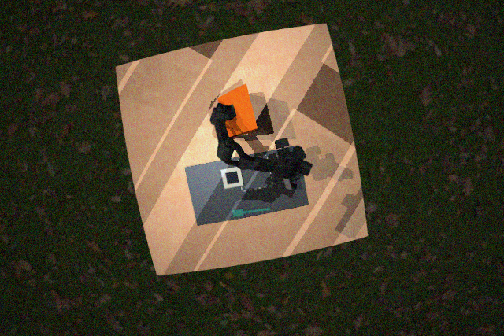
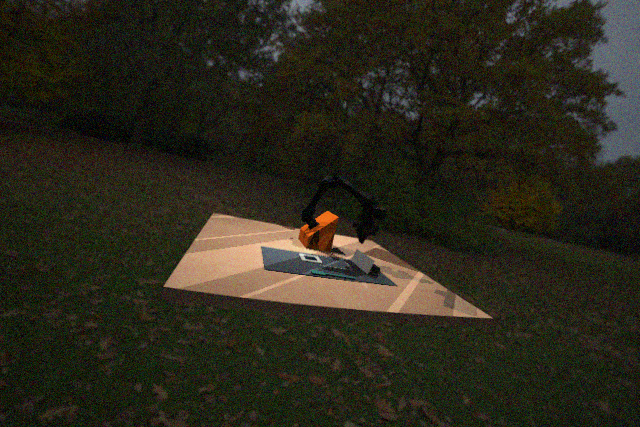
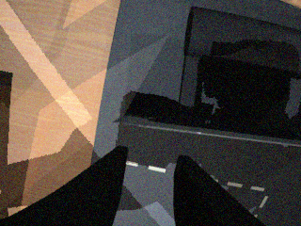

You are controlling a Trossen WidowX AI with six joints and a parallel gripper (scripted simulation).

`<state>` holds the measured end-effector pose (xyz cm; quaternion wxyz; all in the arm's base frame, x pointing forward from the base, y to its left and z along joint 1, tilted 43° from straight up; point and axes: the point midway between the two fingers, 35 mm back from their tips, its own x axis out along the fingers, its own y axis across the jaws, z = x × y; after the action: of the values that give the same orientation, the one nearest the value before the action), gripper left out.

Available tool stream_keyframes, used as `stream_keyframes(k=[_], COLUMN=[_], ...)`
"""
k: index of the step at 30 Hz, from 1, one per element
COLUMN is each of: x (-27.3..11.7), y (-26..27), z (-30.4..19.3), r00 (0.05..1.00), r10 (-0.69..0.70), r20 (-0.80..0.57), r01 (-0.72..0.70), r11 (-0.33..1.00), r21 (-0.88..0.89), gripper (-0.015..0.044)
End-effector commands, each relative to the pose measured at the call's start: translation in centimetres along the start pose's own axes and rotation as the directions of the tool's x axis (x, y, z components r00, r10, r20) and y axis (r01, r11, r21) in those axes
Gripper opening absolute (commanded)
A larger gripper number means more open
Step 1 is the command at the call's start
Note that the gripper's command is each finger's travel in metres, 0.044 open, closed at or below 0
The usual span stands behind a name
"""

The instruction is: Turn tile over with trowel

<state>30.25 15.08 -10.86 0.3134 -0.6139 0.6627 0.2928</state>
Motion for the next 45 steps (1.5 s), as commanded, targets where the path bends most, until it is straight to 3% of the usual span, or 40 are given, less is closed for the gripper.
stream_keyframes(k=[1,13,45], x=[0.3,0.1,4.1], y=[0.6,0.6,-0.6], z=[0.3,0.4,-0.5], r00=[0.999,1.000,0.999], r10=[-0.014,-0.014,-0.015], r20=[-0.041,-0.027,-0.043], r01=[0.013,0.013,0.013], r11=[0.999,0.999,0.999], r21=[-0.031,-0.030,-0.030], gripper=[0.0100,0.0100,0.0100])
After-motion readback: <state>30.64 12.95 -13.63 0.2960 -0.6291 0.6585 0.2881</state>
